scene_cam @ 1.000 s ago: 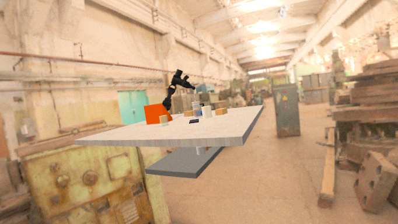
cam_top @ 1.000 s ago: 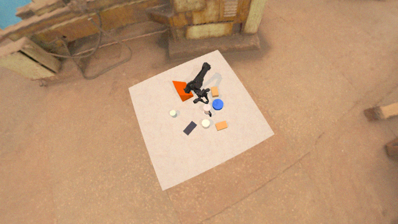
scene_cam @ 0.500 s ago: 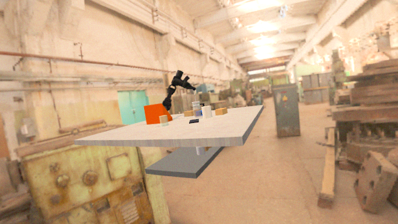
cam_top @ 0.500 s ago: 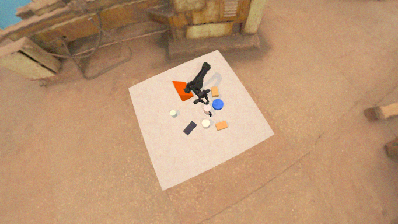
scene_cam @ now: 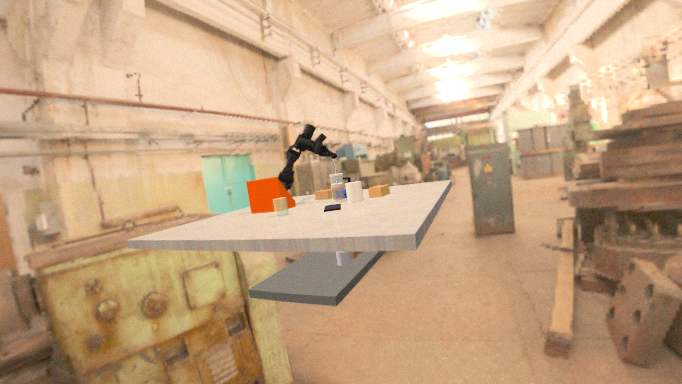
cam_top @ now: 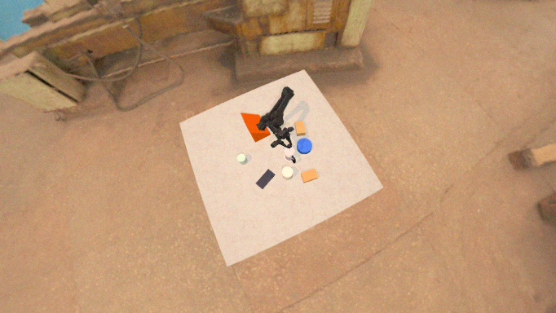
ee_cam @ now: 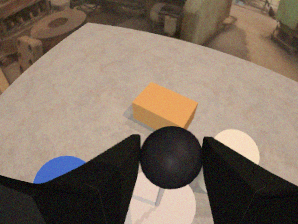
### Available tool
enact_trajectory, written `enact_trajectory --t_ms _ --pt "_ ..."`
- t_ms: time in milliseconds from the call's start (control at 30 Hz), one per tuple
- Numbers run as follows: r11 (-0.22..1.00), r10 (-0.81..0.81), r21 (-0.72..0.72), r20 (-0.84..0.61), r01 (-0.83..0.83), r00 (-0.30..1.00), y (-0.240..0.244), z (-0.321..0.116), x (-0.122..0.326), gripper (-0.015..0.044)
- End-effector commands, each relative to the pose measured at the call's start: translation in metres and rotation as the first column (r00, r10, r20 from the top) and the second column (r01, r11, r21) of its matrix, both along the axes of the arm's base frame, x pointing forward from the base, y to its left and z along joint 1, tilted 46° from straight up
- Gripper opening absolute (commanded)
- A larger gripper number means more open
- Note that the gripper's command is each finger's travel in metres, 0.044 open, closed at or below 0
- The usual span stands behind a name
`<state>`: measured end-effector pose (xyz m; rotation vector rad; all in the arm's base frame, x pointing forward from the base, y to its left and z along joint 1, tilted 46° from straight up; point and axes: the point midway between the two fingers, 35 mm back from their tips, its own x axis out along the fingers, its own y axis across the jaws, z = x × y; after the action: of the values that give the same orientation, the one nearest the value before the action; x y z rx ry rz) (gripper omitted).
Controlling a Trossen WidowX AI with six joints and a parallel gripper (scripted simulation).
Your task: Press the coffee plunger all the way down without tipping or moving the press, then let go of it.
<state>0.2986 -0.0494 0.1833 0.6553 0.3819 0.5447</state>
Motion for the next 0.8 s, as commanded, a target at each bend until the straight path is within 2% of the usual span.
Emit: enact_trajectory --t_ms 0,767 --pt "1.0 0.008 0.012 -0.032 -0.008 0.999 0.011 -0.016 -0.001 0.0129" --pt "1.0 0.004 0.02 -0.024 -0.004 1.0 0.04 -0.041 0.001 0.0129"
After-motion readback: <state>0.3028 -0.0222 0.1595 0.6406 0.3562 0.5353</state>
